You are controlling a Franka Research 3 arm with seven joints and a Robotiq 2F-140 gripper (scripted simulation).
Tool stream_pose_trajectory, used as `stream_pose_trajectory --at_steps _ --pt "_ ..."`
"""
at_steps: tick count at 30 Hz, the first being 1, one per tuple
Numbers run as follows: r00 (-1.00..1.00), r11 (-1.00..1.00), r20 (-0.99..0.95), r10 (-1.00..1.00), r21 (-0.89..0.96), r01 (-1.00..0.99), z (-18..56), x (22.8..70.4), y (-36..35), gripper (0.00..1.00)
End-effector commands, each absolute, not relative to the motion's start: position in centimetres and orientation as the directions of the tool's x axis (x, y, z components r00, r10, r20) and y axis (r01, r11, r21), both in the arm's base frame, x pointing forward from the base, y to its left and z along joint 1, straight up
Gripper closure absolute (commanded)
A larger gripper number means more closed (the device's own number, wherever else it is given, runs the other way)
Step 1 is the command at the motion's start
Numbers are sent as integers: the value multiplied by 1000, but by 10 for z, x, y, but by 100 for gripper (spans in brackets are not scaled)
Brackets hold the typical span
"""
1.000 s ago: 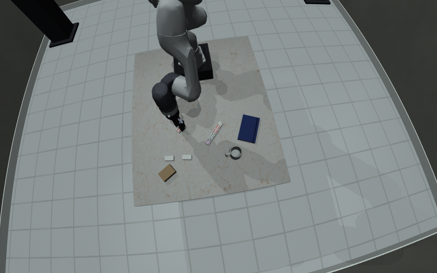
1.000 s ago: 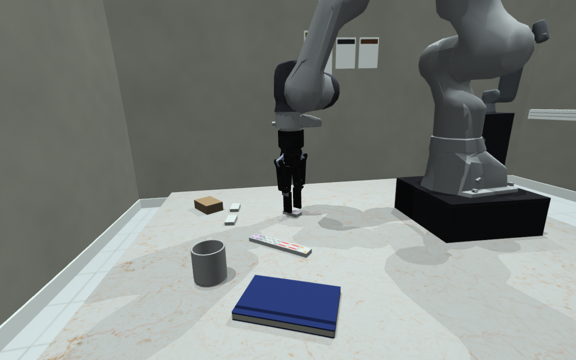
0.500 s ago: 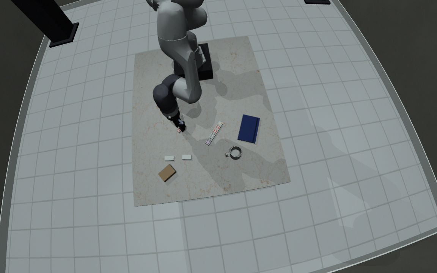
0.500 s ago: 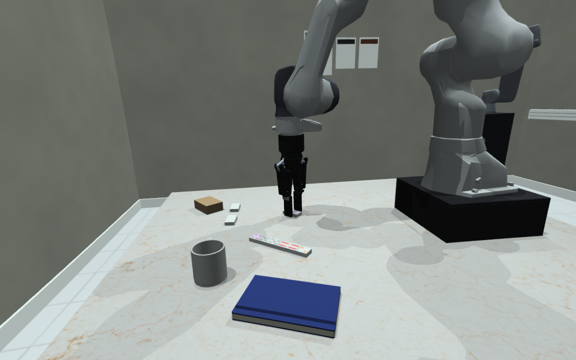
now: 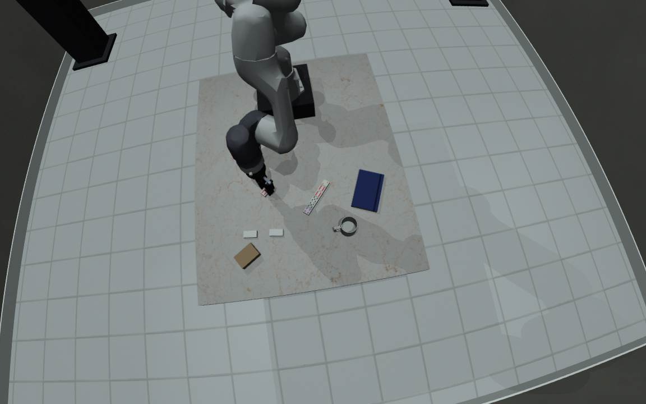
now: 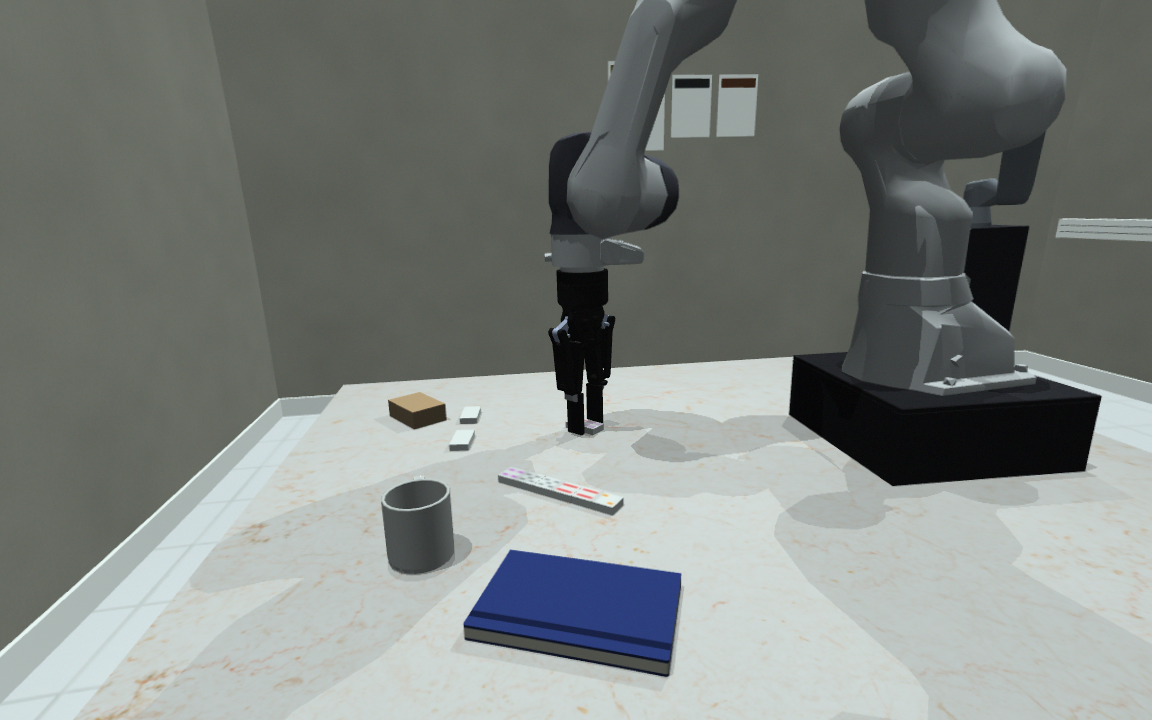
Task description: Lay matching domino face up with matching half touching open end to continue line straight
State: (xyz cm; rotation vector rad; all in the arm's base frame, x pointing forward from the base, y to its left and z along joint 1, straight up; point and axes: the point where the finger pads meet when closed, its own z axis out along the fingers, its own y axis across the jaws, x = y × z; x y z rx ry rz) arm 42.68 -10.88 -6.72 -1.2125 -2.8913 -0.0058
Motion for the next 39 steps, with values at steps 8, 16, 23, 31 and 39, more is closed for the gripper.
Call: stream_pose_trajectory --at_steps 8,16,23,31,39 --pt "-705 705 4 709 3 709 -67 428 -109 77" --pt "-705 705 4 709 3 709 -67 428 -109 77" --pt "-705 705 4 709 3 709 -67 428 -109 77" --pt "-705 705 4 709 3 709 -67 428 -109 77" --pt "-705 705 4 709 3 709 -59 428 -109 77"
